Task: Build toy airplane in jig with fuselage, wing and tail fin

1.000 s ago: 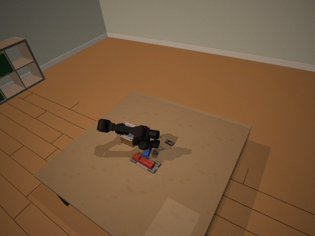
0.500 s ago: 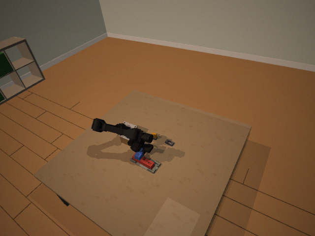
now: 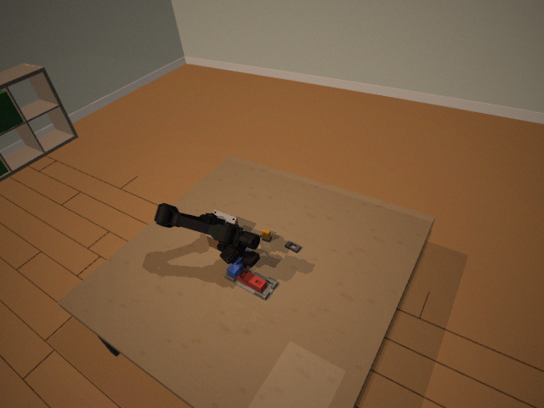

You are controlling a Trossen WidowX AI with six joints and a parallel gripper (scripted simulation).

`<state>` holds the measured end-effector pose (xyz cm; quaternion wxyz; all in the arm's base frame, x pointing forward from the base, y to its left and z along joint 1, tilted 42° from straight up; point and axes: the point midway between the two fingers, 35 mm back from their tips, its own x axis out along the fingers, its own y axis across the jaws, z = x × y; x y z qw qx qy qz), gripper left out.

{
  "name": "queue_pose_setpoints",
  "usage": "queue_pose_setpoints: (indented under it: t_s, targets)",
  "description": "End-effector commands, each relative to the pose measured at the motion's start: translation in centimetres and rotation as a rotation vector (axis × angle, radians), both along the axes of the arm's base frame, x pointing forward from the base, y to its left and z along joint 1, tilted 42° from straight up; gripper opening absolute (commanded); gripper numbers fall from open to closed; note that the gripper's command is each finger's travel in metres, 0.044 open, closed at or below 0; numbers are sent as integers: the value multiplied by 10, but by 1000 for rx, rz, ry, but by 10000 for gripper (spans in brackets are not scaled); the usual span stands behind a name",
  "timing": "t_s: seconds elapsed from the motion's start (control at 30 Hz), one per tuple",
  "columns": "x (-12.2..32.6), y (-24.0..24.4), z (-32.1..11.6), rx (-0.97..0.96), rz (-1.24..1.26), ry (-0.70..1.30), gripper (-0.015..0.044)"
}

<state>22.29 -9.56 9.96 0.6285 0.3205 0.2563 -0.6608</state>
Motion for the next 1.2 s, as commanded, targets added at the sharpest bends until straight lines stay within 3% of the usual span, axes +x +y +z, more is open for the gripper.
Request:
queue_pose_setpoints:
  t_s: [0.0, 1.17]
  targets:
    - [-1, -1, 0, -4, -6, -5, 197]
    - [-1, -25, -27, -5, -6, -5, 197]
